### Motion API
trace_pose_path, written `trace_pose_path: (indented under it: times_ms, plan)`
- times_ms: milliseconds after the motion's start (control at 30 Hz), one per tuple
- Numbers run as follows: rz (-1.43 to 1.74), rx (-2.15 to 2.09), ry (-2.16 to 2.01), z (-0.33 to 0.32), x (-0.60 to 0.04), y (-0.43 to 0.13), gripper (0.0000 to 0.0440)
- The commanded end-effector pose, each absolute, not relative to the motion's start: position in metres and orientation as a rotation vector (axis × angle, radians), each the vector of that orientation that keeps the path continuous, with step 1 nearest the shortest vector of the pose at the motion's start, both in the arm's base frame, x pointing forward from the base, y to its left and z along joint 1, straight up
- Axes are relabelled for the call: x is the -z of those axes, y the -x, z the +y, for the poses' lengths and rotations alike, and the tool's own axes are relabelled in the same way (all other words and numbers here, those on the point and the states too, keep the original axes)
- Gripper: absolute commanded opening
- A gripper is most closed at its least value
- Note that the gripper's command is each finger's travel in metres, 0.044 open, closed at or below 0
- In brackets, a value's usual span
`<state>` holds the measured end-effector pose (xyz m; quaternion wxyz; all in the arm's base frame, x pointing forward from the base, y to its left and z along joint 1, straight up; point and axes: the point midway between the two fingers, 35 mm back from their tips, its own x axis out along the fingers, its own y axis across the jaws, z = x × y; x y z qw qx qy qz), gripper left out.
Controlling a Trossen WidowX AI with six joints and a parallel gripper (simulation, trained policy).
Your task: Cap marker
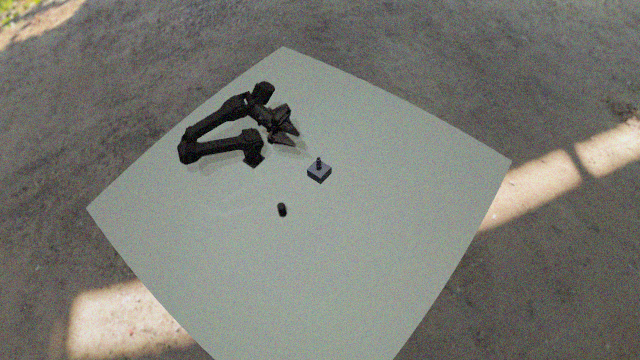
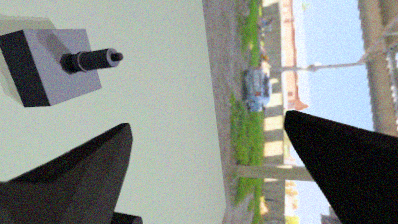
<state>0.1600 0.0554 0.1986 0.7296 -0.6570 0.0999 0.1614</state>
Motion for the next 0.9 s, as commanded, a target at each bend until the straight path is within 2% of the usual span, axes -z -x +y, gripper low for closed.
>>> trace_pose_path:
  times_ms: [0, 167, 233, 867]
  plan:
    - [0.227, -0.355, 1.446, 0.054, -0.199, -0.160, 0.0374]
    - [0.267, -0.358, 1.443, 0.050, -0.202, -0.160, 0.0243]
    - [0.284, -0.362, 1.442, 0.048, -0.202, -0.160, 0.0210]
    - [0.438, -0.412, 1.412, 0.040, -0.209, -0.160, 0.0242]
